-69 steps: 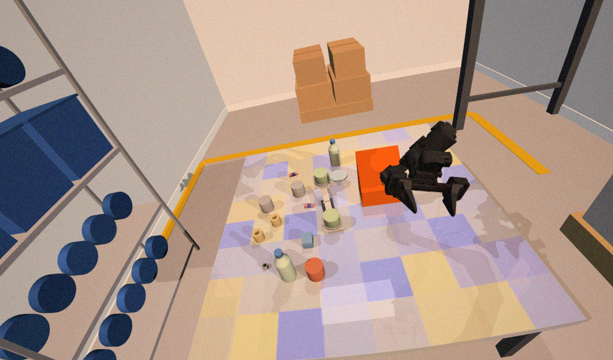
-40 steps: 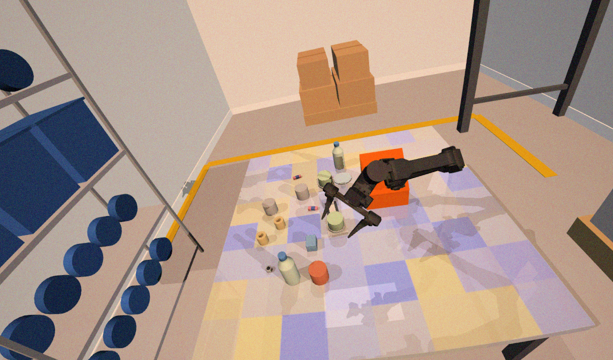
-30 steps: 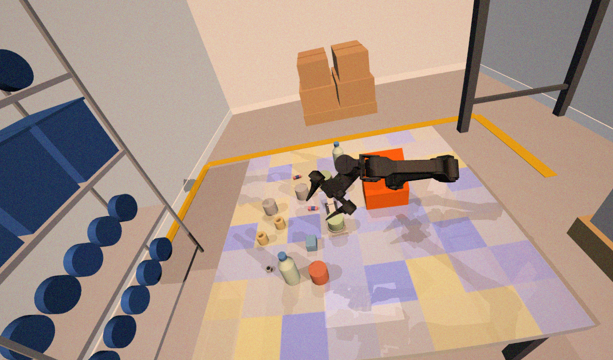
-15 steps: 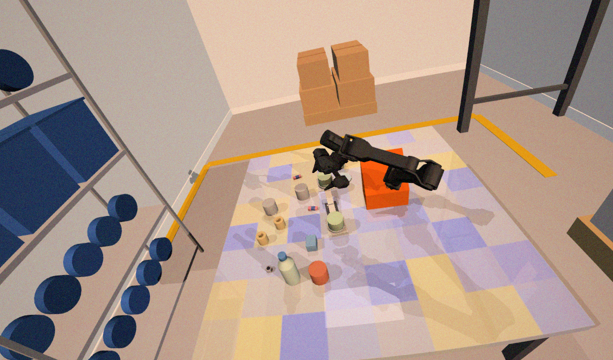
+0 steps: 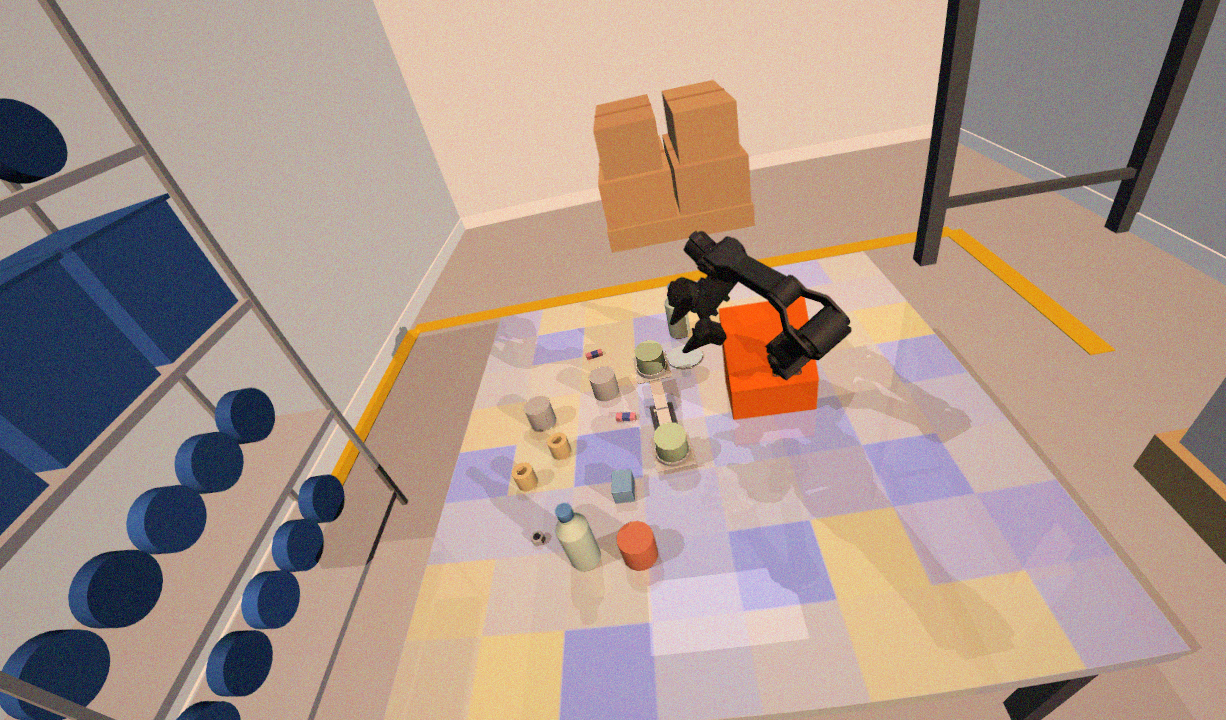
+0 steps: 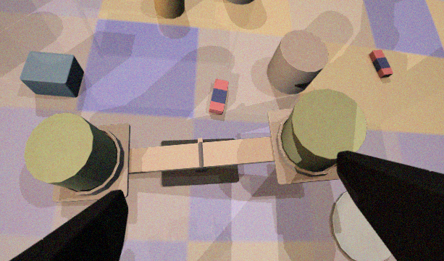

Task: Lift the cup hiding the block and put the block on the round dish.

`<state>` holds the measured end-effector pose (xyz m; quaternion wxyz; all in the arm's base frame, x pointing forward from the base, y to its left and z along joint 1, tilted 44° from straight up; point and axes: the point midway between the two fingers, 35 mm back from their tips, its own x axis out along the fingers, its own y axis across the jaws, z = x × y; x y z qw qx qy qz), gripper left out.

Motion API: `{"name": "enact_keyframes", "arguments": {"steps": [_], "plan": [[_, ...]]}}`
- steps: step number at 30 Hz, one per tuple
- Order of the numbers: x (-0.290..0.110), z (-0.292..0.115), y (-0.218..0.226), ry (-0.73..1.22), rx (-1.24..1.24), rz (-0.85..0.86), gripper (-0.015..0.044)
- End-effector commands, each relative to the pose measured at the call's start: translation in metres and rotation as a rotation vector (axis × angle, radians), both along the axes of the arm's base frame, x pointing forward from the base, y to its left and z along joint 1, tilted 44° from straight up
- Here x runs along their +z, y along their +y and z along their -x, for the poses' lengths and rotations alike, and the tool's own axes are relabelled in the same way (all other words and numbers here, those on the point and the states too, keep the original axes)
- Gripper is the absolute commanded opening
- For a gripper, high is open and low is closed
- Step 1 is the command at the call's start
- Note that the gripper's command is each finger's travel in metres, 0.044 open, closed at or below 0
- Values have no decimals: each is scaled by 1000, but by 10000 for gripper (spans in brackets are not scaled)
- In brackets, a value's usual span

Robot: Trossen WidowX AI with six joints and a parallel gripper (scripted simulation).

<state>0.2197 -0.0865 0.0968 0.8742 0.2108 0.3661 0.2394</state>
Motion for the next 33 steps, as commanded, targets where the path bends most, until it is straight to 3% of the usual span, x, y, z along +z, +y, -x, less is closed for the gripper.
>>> {"name": "enact_keyframes", "arguments": {"steps": [1,12,33], "plan": [[-10,20,-3,15,-57,-107,440],[-14,29,-2,58,-102,-203,440],[-9,-14,51,694,-197,-446,440]]}}
